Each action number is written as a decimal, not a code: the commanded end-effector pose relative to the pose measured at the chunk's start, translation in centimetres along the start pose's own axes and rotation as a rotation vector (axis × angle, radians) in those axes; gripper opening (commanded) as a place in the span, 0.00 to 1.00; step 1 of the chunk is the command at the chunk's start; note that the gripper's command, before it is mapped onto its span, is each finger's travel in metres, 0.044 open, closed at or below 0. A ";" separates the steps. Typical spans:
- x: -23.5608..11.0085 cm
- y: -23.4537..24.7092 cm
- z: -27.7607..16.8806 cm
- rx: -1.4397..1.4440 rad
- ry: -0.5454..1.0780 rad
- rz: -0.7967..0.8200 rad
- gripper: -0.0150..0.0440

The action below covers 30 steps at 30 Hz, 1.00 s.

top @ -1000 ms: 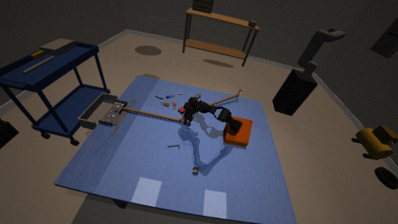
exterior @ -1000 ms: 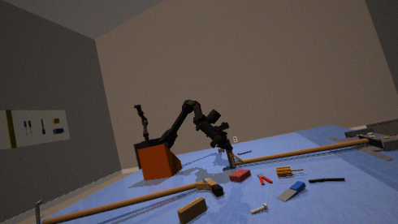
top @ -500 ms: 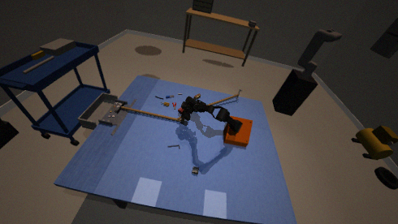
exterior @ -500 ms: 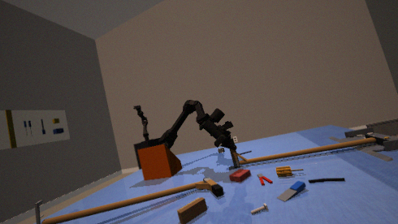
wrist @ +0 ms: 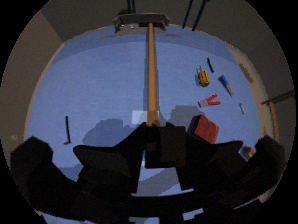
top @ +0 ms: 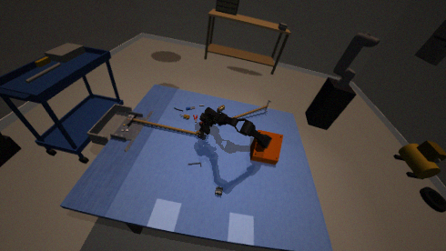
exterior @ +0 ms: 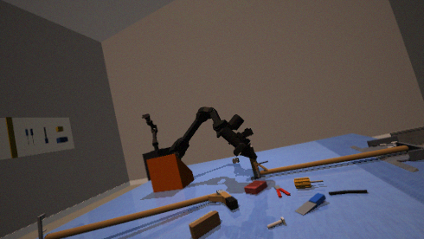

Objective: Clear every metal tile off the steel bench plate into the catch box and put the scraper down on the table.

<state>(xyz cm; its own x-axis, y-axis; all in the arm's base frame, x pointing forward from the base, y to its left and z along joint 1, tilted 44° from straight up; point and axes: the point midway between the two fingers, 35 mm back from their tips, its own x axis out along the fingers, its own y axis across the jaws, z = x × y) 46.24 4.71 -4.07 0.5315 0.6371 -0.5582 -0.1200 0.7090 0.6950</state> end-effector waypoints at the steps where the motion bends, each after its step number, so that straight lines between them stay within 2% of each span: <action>1: 0.3 0.1 1.1 -0.004 -0.012 -0.002 0.25; 30: 3.0 0.2 4.6 -0.006 -0.014 -0.001 0.25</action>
<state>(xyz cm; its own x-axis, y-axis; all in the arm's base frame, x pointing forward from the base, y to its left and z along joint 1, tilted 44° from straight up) 50.76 5.36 -3.87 0.5333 0.6370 -0.5566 -0.1209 0.7086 0.6952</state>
